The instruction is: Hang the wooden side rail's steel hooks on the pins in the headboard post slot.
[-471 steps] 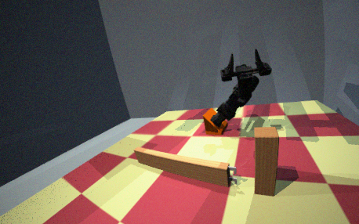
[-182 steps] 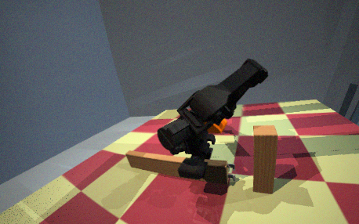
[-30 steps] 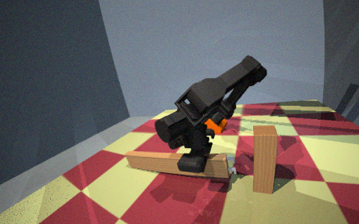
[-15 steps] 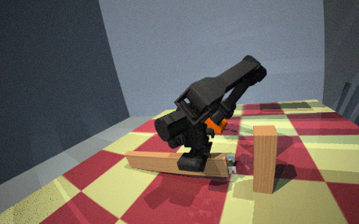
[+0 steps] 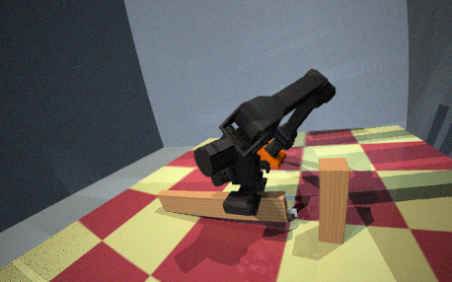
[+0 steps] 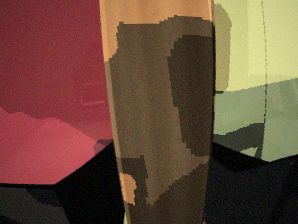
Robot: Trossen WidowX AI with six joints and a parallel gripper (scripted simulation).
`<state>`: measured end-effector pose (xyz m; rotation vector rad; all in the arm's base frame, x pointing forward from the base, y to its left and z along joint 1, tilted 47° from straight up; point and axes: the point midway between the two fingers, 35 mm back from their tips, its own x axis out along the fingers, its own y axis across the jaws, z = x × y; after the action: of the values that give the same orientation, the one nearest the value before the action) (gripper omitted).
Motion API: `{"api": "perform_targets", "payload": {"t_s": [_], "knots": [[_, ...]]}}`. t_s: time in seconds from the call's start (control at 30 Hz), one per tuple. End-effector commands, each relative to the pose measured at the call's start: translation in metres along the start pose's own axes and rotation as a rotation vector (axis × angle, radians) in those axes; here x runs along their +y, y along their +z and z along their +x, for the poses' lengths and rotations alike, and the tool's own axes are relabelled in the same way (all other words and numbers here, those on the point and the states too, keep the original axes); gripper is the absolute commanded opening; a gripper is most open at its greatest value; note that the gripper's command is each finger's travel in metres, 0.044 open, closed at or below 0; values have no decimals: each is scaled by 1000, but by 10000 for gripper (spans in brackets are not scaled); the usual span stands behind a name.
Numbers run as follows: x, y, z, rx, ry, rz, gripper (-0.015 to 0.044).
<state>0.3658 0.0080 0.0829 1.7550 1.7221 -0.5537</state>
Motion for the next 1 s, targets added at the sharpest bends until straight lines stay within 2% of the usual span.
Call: {"api": "perform_targets", "payload": {"t_s": [0.0, 0.97], "knots": [[2, 2, -5, -9, 12, -9, 0], [6, -1, -2, -9, 12, -10, 0]]}}
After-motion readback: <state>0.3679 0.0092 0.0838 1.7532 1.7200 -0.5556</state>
